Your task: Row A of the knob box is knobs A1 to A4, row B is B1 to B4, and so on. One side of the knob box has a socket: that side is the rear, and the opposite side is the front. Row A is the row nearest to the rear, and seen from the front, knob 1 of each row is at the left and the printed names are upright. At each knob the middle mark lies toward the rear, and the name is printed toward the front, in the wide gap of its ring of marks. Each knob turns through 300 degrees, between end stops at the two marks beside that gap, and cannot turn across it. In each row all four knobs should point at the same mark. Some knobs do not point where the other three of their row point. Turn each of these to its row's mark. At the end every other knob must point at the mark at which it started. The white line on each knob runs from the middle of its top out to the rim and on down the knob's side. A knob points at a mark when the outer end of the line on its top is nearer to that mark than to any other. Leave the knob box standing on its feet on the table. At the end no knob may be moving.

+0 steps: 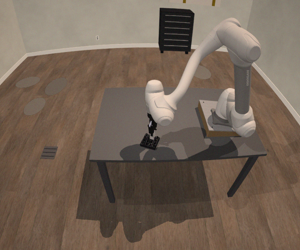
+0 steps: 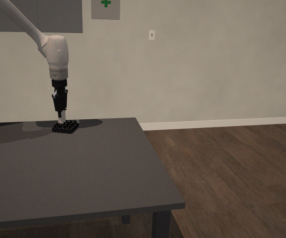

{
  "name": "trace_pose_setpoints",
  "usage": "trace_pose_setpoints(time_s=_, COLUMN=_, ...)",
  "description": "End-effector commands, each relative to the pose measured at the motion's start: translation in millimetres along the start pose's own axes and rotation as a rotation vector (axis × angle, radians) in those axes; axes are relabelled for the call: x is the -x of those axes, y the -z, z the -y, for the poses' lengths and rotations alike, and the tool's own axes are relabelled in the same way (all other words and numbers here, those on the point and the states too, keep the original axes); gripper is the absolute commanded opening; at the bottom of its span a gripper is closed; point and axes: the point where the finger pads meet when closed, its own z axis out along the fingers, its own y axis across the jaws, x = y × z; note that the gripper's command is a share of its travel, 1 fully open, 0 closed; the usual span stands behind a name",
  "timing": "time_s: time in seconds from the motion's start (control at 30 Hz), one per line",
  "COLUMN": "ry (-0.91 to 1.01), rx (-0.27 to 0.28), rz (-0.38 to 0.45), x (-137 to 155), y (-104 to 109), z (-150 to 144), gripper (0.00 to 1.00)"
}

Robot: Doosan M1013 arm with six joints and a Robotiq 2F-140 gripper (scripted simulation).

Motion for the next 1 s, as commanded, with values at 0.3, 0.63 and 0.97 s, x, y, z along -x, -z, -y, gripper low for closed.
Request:
trace_pose_setpoints(time_s=0.3, ry=0.000, rx=0.000, rz=0.000, x=0.0, y=0.1, z=0.0, gripper=0.12)
trace_pose_setpoints(time_s=0.63, ry=0.000, rx=0.000, rz=0.000, x=0.0, y=0.1, z=0.0, gripper=0.12)
trace_pose_setpoints(time_s=0.97, ry=0.000, rx=0.000, rz=0.000, x=0.0, y=-3.0, z=0.0, gripper=0.12)
